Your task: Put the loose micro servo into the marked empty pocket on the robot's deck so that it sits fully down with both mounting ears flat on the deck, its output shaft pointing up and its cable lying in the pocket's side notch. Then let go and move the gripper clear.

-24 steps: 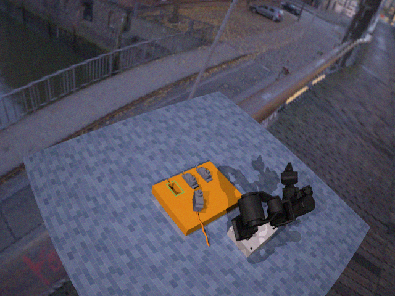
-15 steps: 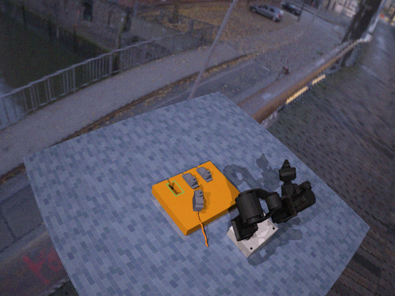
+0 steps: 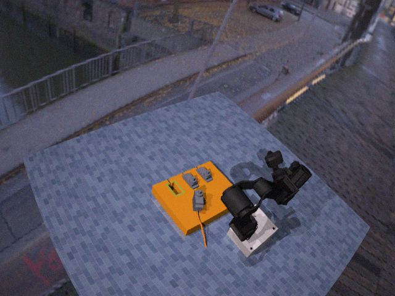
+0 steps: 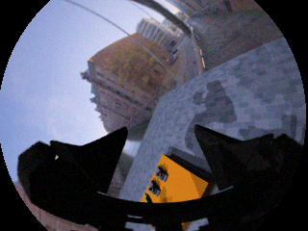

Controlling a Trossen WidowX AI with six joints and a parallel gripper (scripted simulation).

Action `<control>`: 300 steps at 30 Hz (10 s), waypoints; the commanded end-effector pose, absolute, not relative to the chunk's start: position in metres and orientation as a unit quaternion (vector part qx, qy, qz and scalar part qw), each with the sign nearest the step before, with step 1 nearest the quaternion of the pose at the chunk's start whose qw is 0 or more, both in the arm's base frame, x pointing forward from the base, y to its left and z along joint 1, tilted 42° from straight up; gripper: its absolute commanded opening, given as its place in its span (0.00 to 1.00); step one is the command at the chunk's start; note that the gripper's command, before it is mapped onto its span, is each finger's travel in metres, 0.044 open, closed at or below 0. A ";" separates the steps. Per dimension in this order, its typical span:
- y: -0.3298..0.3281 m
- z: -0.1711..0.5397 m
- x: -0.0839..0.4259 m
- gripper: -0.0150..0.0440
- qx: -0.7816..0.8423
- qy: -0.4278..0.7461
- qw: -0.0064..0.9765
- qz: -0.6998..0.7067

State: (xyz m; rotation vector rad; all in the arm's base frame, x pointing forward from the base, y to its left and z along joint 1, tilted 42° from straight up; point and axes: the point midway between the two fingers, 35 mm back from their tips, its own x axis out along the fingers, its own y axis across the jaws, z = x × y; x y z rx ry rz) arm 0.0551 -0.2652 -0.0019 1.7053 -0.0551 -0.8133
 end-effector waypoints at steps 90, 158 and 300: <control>-0.009 0.093 0.196 0.60 0.498 0.652 0.572 0.002; -0.022 0.127 0.222 0.25 0.665 0.612 0.365 -0.223; -0.011 0.095 0.337 0.25 0.694 0.190 -0.312 -0.621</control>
